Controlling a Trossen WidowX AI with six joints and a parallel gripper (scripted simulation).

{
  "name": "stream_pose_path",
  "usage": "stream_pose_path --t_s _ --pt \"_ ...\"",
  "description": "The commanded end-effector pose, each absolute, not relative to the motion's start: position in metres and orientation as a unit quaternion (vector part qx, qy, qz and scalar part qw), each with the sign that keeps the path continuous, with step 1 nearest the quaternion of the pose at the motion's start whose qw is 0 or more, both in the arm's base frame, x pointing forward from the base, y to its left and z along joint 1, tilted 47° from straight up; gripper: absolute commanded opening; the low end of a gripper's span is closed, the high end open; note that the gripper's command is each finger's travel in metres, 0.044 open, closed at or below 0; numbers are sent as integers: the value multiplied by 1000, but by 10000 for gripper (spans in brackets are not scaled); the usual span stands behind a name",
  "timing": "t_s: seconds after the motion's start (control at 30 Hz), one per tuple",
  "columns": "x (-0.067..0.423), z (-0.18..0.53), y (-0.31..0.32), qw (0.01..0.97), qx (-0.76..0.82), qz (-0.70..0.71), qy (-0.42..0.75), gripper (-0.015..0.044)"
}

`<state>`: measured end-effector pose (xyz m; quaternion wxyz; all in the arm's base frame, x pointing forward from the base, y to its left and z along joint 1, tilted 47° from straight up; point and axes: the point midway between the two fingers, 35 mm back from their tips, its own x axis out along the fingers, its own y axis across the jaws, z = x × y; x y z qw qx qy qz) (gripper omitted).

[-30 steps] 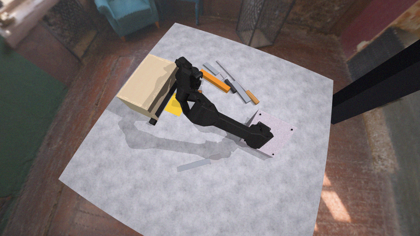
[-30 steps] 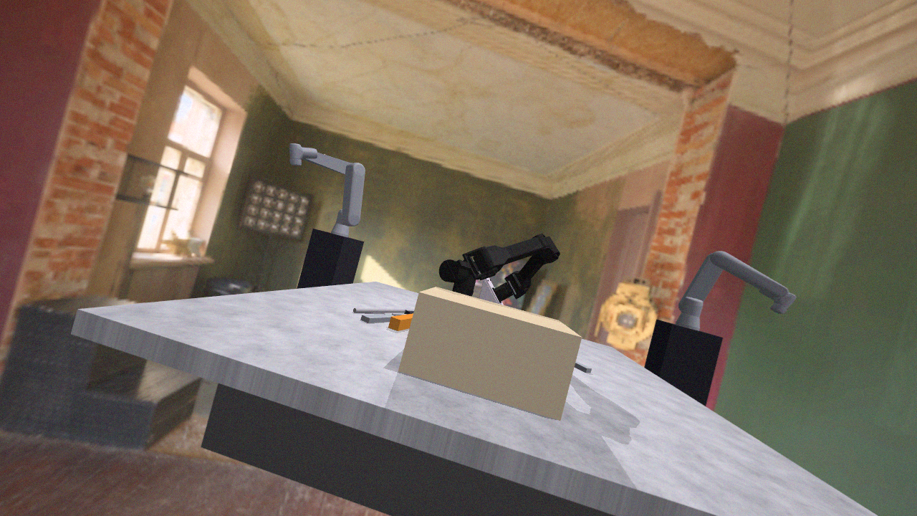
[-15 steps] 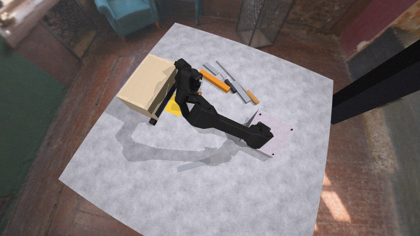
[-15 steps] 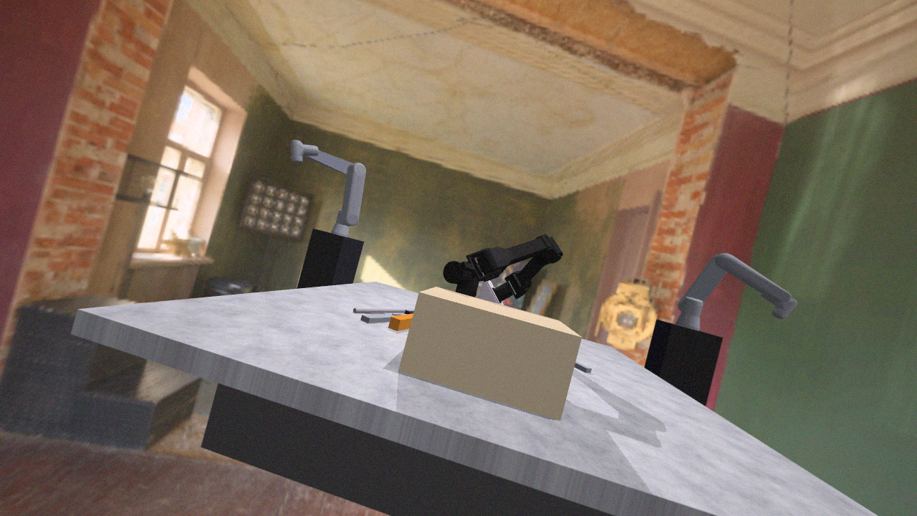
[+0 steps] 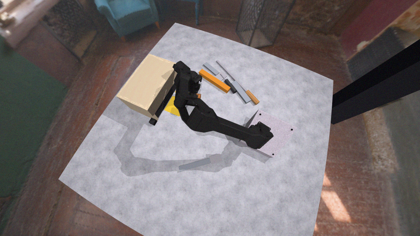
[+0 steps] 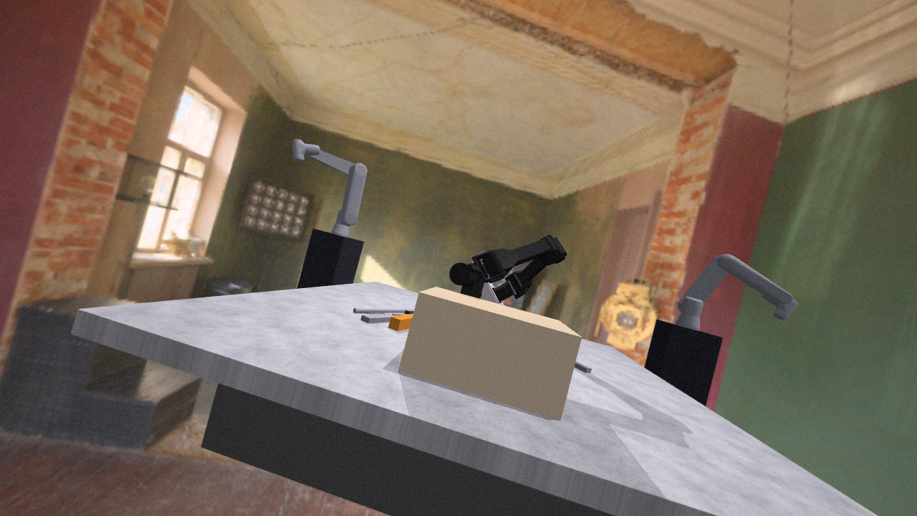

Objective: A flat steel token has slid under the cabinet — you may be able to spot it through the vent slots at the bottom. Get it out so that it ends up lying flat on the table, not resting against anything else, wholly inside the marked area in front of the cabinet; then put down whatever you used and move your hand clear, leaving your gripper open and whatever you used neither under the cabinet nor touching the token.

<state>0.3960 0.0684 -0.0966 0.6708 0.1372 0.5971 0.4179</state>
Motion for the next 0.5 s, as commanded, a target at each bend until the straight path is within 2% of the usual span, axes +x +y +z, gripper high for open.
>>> stream_pose_path --t_s 0.0,0.47 --pt "394 -94 72 669 136 420 597 0" --pt "386 -97 69 669 135 420 598 0"
